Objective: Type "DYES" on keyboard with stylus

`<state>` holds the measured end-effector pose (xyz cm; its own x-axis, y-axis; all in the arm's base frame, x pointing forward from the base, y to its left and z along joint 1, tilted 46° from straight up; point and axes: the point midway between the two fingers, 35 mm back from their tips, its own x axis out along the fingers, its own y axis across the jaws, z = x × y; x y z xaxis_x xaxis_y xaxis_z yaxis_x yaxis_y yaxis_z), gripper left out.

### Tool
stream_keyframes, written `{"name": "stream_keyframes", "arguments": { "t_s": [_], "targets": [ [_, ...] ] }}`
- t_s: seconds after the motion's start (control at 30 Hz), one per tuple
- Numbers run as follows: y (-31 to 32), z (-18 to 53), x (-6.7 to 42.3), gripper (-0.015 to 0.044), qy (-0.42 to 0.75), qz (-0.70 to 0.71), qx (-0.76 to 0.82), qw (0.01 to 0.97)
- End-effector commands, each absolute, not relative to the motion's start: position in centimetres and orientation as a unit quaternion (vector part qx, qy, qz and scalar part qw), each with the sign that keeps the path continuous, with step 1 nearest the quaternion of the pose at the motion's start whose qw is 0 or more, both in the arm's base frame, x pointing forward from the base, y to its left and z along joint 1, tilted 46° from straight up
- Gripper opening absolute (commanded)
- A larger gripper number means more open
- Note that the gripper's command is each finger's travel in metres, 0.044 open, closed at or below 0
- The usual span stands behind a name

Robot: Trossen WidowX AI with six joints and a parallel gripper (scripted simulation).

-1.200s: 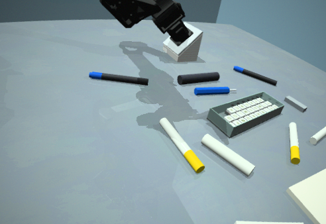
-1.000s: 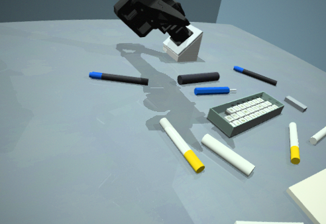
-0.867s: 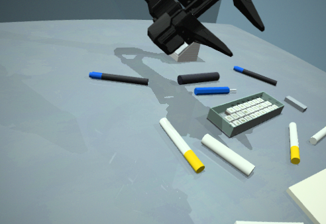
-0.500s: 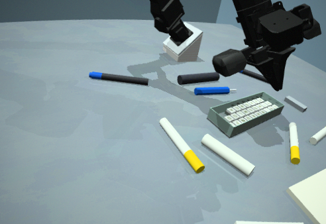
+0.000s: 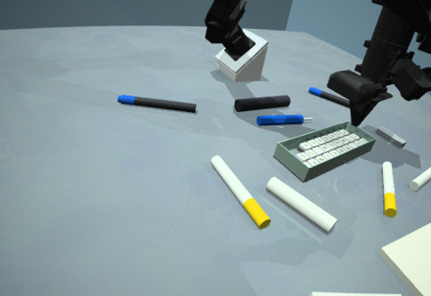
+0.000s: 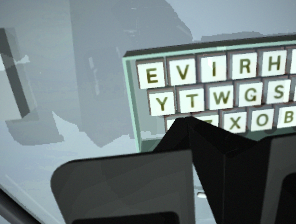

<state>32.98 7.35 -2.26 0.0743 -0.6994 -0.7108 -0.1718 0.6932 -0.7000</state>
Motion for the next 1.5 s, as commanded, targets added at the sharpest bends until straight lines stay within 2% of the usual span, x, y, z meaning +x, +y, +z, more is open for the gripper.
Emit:
{"name": "stream_keyframes", "arguments": {
  "t_s": [0.0, 0.27, 0.47, 0.9, 1.07, 1.47],
  "targets": [
    [7.1, -1.9, 33.4, 0.0, 0.646, -0.21, -0.334, 0.653],
    [7.0, -1.7, 33.4, 0.0, 0.646, -0.21, -0.334, 0.653],
    [2.8, 2.5, 34.4, 0.0, 0.646, -0.211, -0.335, 0.653],
    [2.6, 2.7, 34.4, 0.0, 0.646, -0.211, -0.335, 0.653],
    [-1.3, 6.8, 35.4, 0.0, 0.645, -0.212, -0.336, 0.652],
    [-1.5, 6.9, 35.3, 0.0, 0.645, -0.212, -0.336, 0.652]
  ]
}}
